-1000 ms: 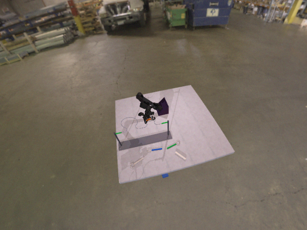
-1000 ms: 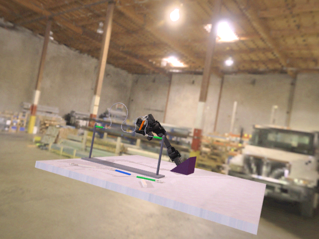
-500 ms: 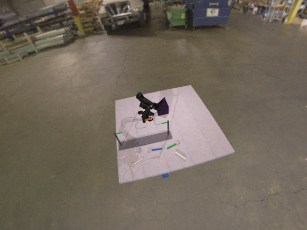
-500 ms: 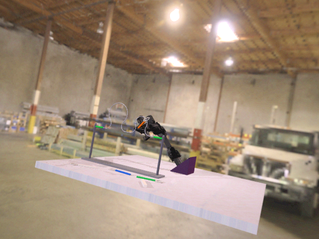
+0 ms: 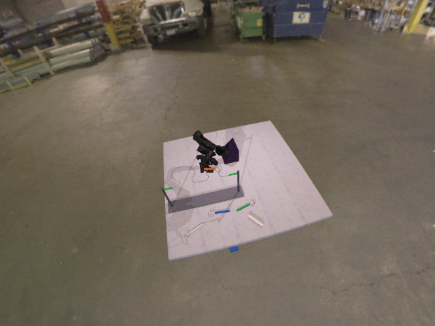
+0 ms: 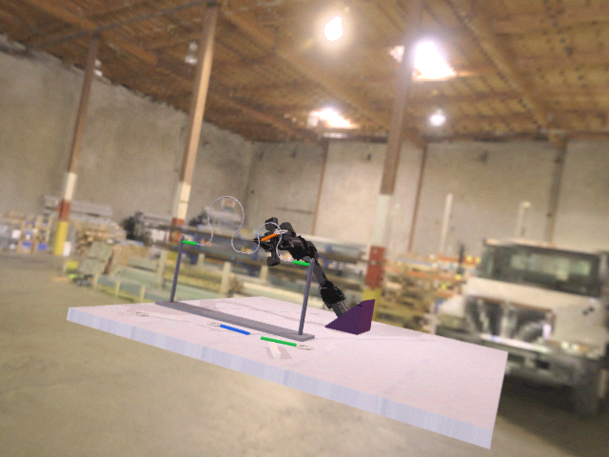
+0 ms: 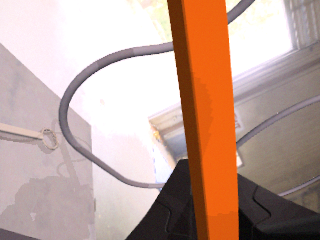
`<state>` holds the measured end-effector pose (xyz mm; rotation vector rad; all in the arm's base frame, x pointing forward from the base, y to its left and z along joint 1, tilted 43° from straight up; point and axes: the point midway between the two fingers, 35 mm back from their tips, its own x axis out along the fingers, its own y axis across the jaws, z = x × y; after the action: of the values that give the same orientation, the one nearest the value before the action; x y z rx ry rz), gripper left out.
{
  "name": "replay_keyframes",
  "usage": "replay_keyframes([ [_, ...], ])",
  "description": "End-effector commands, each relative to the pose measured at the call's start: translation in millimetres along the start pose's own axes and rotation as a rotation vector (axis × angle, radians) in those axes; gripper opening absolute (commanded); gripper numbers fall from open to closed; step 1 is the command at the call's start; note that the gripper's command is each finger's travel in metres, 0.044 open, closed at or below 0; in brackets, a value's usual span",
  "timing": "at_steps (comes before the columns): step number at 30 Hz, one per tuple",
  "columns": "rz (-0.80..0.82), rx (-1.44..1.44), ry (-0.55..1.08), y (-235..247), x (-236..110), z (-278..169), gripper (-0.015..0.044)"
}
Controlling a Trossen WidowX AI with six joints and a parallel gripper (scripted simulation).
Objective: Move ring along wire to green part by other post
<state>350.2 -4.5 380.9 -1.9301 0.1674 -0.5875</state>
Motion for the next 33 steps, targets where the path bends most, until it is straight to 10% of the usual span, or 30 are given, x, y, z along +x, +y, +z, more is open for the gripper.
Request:
replay_keyframes([
  [1,-0.043,-0.082,-0.013,-4,0,1,-0.015],
  [33,-0.291,-0.529,-0.068,-32,0,7,-0.015],
])
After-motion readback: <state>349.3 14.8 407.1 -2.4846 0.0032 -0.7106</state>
